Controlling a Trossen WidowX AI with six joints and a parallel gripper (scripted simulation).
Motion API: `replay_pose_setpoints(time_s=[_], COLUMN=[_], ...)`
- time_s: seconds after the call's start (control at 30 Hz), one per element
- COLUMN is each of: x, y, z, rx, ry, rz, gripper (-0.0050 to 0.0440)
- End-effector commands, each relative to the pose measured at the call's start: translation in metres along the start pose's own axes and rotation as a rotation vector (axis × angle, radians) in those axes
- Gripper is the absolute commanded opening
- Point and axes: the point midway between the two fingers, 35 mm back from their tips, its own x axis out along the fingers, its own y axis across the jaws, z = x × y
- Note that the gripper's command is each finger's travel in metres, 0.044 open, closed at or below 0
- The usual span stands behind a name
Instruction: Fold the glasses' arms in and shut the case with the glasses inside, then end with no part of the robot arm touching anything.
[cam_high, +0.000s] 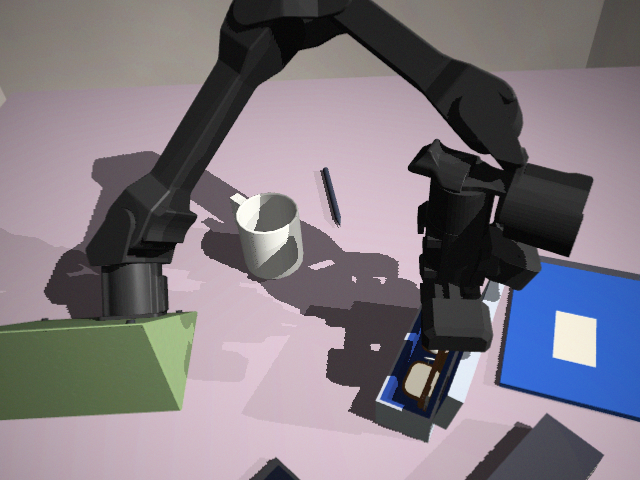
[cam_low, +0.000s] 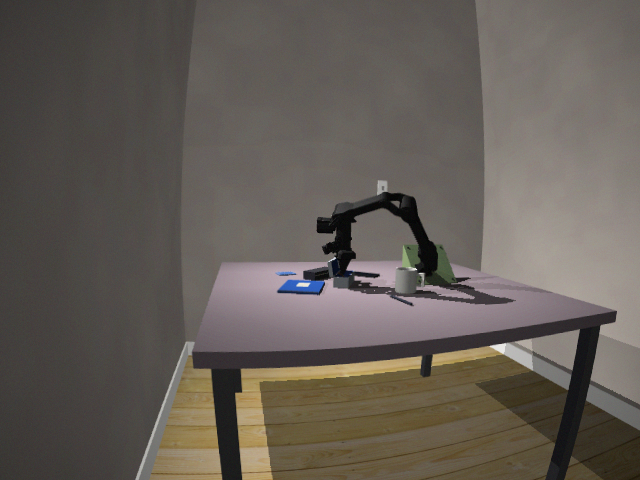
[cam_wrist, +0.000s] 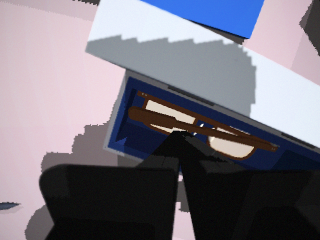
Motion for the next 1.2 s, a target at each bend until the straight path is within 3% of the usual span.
replay_pose_setpoints(time_s=[0.0,1.17], x=[-0.0005,-0.0005], y=[0.0049,0.0093], z=[0.0025,0.0035], rx=[-0.003,-0.003], ry=[-0.002,-0.002], rz=[0.004,0.004], gripper=[0.0,0.0])
